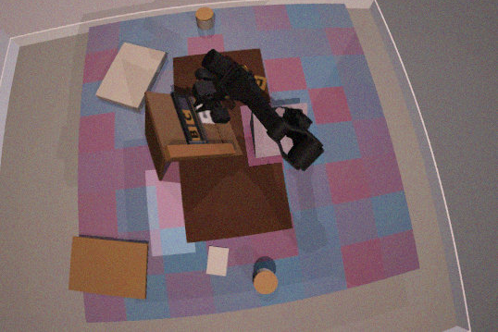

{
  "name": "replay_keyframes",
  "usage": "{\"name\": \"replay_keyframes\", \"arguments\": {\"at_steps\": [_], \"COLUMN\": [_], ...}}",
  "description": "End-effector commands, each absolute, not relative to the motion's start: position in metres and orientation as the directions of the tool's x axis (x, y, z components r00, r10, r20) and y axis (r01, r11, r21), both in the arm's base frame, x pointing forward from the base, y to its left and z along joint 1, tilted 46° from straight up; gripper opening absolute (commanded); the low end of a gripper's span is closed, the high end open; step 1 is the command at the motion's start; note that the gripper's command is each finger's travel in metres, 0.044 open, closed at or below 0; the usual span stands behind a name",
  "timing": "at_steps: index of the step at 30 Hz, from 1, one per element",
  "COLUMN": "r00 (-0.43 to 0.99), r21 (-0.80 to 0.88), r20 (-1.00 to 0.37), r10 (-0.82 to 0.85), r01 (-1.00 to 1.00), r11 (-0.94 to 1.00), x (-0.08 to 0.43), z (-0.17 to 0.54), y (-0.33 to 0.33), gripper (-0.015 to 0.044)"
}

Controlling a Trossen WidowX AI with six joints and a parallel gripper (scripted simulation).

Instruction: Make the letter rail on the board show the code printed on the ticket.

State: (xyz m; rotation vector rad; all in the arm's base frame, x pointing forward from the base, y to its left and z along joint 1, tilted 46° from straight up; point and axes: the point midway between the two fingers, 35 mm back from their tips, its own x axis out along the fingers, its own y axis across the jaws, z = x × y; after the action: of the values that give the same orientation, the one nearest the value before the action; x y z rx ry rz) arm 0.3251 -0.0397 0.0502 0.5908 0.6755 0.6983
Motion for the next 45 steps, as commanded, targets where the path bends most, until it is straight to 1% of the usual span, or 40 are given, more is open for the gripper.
{"name": "replay_keyframes", "arguments": {"at_steps": [1, 10, 13, 18, 23, 29, 31, 45], "r00": [0.576, 0.576, 0.550, 0.428, 0.271, 0.042, -0.011, -0.018], "r21": [0.685, 0.685, 0.681, 0.667, 0.661, 0.672, 0.679, 0.680], "r20": [-0.354, -0.354, -0.394, -0.518, -0.611, -0.674, -0.680, -0.680], "r10": [0.737, 0.737, 0.737, 0.740, 0.744, 0.737, 0.733, 0.733], "r01": [-0.377, -0.377, -0.364, -0.340, -0.345, -0.378, -0.387, -0.389], "r11": [0.624, 0.624, 0.636, 0.663, 0.667, 0.636, 0.624, 0.622], "x": [0.325, 0.325, 0.332, 0.352, 0.364, 0.367, 0.367, 0.367], "z": [0.050, 0.050, 0.046, 0.035, 0.032, 0.037, 0.039, 0.039], "y": [-0.040, -0.040, -0.043, -0.050, -0.052, -0.052, -0.051, -0.051], "gripper": [0.0000, 0.0000, 0.0000, 0.0000, 0.0000, 0.0000, 0.0000, 0.0000]}}
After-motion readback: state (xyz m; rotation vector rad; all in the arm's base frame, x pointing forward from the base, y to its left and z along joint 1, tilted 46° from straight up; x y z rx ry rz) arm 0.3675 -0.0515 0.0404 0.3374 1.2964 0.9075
